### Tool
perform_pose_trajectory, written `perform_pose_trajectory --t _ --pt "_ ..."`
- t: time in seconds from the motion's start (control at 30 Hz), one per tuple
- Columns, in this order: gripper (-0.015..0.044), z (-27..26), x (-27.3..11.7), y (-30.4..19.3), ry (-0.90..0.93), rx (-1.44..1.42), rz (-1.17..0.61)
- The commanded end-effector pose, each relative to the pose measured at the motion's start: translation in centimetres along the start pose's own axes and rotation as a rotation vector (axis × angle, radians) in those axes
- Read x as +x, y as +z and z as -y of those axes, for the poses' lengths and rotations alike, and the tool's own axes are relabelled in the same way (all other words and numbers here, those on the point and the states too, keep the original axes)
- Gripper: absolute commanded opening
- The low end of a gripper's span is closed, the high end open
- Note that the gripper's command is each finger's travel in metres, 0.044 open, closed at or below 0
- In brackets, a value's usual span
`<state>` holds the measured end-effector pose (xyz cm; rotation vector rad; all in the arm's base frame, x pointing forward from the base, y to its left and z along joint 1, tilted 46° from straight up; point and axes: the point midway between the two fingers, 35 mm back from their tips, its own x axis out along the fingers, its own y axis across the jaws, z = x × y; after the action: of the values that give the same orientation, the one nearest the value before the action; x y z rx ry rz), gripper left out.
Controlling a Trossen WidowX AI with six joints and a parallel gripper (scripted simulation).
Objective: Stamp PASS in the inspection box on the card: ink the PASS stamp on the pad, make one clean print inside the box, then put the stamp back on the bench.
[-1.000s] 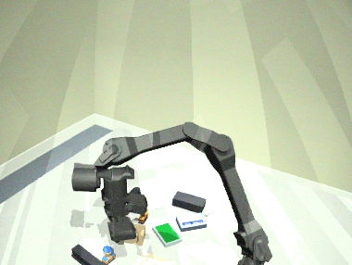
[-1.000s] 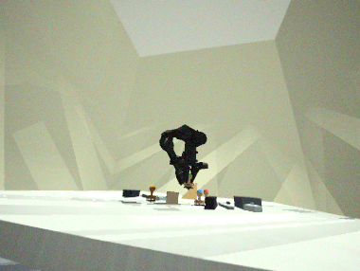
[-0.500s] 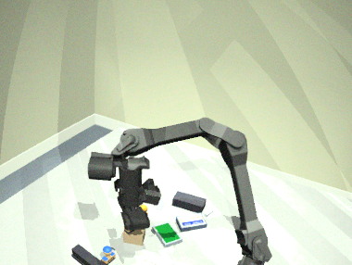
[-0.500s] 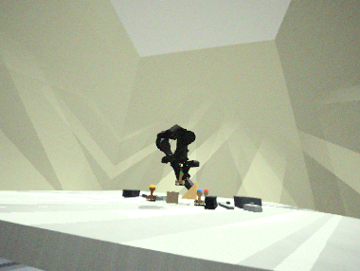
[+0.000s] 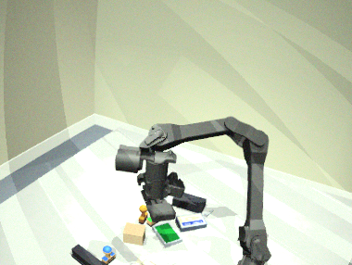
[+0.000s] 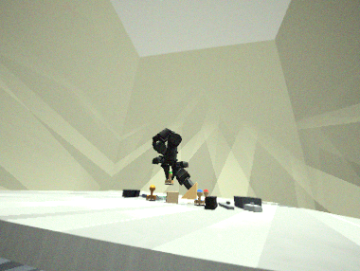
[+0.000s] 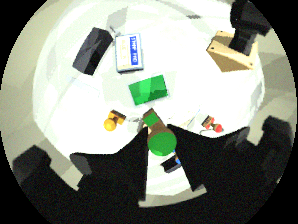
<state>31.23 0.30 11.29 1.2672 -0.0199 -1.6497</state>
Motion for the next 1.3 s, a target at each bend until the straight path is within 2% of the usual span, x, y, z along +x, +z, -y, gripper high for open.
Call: perform_pose_trajectory --t 0.0,0.23,1.27 --pt "0.0 -0.1 0.1 1.6 0.003 -0.009 0.005" --pt "0.0 -0.1 0.4 4.6 0.004 -0.009 0.008" --pt "0.0 -0.2 2.2 4.6 0.002 -0.006 0.003"
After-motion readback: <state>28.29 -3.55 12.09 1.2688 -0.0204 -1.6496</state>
